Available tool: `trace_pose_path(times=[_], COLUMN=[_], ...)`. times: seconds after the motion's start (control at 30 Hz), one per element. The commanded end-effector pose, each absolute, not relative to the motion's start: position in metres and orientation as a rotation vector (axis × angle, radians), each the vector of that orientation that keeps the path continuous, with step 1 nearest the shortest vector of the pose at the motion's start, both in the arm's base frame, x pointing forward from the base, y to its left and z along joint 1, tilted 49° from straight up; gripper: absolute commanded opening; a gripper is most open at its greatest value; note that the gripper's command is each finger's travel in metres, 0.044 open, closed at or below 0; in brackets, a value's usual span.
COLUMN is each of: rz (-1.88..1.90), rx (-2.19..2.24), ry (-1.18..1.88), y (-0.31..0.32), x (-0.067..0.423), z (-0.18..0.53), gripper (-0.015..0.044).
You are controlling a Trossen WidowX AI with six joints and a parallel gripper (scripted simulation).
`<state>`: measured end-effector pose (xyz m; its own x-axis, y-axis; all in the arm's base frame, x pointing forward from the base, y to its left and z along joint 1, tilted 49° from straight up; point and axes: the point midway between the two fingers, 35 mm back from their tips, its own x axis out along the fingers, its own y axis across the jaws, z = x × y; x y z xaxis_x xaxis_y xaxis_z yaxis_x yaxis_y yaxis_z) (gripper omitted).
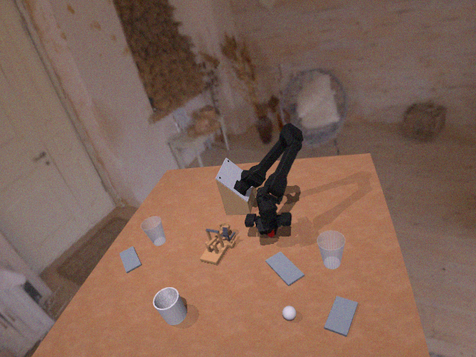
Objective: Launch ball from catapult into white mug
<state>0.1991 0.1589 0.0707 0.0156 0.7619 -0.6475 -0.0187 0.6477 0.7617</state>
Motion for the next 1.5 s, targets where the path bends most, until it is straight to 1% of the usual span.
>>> trace_pose_path(times=[0.0,0.47,1.0,1.47], rz=[0.675,0.648,0.672,0.637], rx=[0.663,0.637,0.662,0.676], ry=[1.442,1.452,1.446,1.533], y=[0.156,0.108,0.062,0.036], x=[0.2,0.205,0.192,0.209], z=[0.071,0.1,0.149,0.116], gripper=[0.0,0.0,0.0,0.0])
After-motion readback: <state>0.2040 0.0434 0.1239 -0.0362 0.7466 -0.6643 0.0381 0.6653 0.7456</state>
